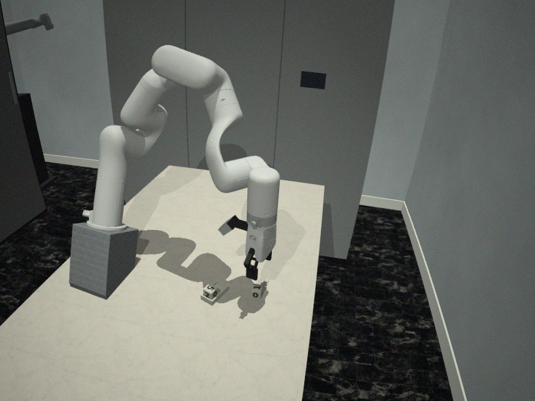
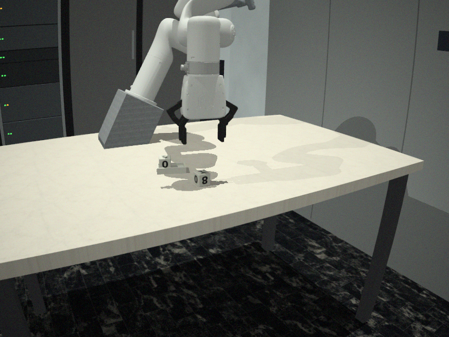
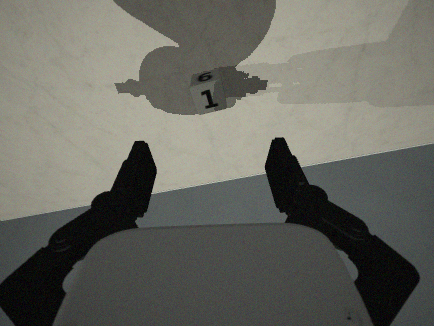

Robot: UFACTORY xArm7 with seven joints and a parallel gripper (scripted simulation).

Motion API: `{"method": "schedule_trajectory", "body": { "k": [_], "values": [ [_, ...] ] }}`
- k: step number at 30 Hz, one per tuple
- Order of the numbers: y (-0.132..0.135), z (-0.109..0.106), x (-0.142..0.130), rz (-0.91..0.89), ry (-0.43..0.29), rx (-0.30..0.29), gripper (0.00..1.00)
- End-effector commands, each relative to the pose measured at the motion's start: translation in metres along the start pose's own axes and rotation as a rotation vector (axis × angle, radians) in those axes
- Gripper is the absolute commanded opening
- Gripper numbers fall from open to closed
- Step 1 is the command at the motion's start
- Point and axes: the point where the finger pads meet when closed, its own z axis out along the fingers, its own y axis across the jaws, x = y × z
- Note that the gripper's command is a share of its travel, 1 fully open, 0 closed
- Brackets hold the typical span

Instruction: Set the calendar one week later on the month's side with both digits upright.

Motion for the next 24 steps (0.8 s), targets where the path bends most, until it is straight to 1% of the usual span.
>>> {"method": "schedule_trajectory", "body": {
  "k": [1, 4, 6, 10, 11, 12, 15, 18, 20, 24],
  "values": [
    [-0.0006, -0.0017, -0.0029, 0.101, 0.002, 0.007, 1.0],
    [-0.0007, -0.0015, -0.0047, 0.234, 0.003, 0.006, 1.0],
    [-0.0008, -0.0014, -0.005, 0.262, 0.003, 0.006, 1.0],
    [-0.0008, -0.0013, -0.0067, 0.384, 0.004, 0.006, 1.0],
    [-0.0008, -0.0013, -0.0067, 0.386, 0.004, 0.006, 1.0],
    [-0.0009, -0.0013, -0.0074, 0.436, 0.004, 0.006, 1.0],
    [-0.0009, -0.0012, -0.0084, 0.514, 0.004, 0.006, 1.0],
    [-0.0009, -0.0012, -0.0086, 0.523, 0.004, 0.006, 1.0],
    [-0.0009, -0.0012, -0.0101, 0.635, 0.005, 0.006, 1.0],
    [-0.0008, -0.0012, -0.0115, 0.73, 0.005, 0.006, 1.0]
  ]
}}
